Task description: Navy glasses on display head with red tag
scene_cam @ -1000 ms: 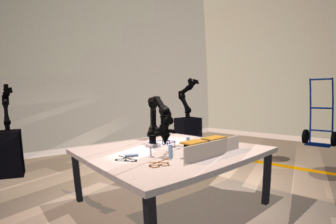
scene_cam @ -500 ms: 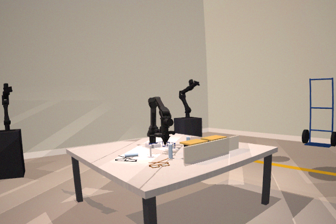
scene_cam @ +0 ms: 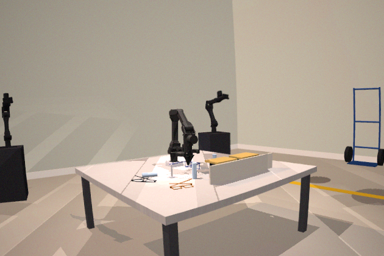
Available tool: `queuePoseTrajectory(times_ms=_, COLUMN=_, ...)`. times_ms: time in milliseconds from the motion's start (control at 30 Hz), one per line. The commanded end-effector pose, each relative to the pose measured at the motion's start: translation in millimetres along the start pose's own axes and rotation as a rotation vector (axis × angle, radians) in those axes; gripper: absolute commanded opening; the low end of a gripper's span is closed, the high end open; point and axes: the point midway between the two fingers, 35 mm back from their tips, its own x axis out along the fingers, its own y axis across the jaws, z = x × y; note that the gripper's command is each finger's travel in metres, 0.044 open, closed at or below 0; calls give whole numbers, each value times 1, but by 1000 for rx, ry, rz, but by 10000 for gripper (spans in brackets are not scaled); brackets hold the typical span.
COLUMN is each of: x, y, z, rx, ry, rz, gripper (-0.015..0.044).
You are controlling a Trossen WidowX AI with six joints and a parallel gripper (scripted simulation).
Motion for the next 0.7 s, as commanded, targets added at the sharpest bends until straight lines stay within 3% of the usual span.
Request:
queuePoseTrajectory(times_ms=0, x=5, y=-2, z=2, rx=3, ry=-3, rz=-7, gripper=0)
queuePoseTrajectory(times_ms=667, x=22, y=-3, z=4, rx=3, ry=-3, rz=-7, gripper=0)
